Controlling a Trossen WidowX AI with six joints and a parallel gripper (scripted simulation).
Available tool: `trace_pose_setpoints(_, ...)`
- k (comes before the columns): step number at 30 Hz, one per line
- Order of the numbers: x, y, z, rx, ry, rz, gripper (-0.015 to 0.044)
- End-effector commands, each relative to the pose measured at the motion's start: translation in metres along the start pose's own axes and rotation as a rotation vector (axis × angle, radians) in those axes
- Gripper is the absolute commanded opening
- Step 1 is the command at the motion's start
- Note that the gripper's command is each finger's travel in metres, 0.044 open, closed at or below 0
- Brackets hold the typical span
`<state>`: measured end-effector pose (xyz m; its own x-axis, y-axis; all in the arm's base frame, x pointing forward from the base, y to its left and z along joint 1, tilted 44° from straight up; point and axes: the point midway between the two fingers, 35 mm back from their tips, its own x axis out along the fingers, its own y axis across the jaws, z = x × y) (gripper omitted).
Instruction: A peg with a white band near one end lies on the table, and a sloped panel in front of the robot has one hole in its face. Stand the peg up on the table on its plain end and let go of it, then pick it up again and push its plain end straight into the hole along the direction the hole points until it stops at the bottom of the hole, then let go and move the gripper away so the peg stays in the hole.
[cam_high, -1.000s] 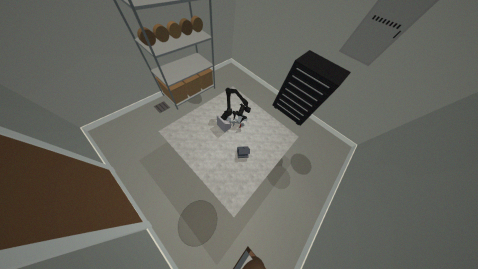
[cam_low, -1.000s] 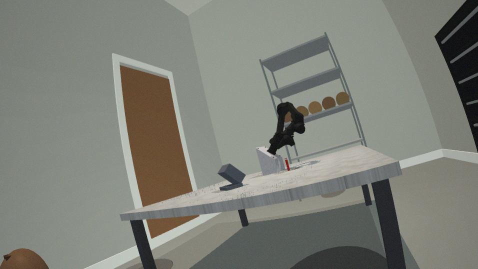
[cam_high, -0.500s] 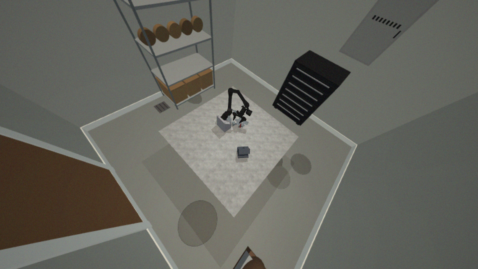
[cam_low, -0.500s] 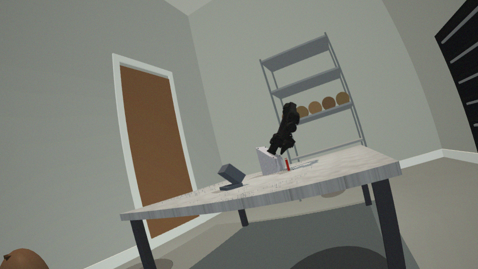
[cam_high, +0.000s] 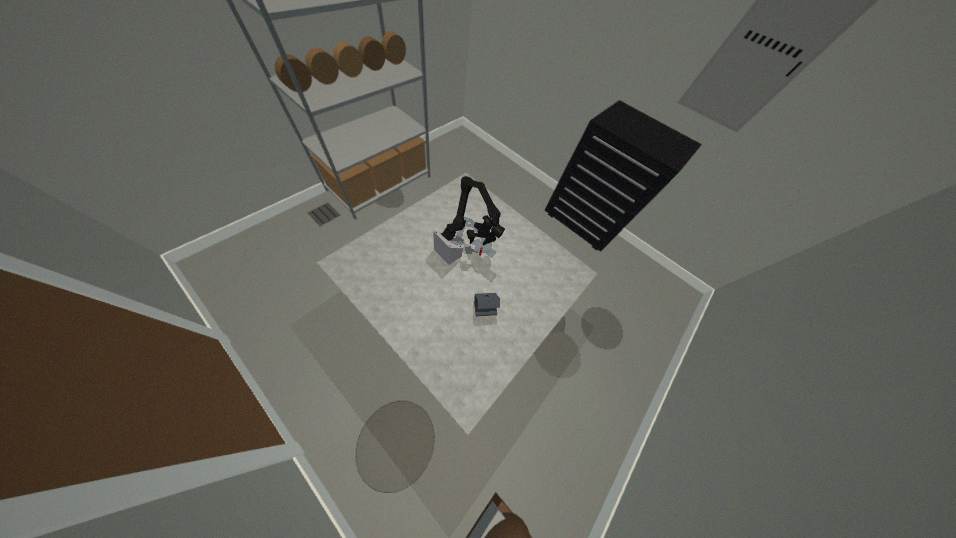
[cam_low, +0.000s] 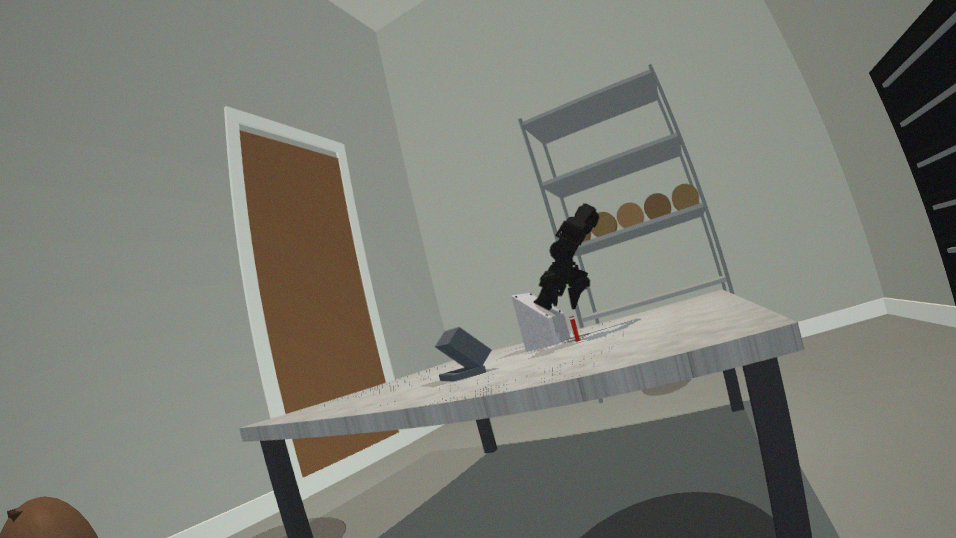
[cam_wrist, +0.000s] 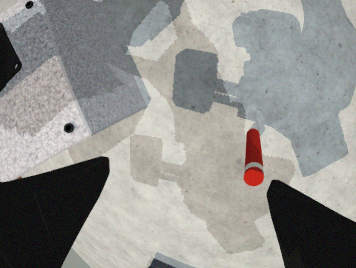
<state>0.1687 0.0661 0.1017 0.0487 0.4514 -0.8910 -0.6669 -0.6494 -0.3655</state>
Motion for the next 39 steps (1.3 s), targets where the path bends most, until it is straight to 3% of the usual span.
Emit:
trace_pose_setpoints(1, -0.003, -0.009, -0.005, -0.044, -0.046, -0.097, 0.044)
trace_pose_setpoints(9, -0.014, -0.023, -0.016, -0.126, -0.086, -0.291, 0.044)
trace_pose_setpoints(39, 0.02, -0.033, -0.014, -0.127, -0.085, -0.288, 0.044)
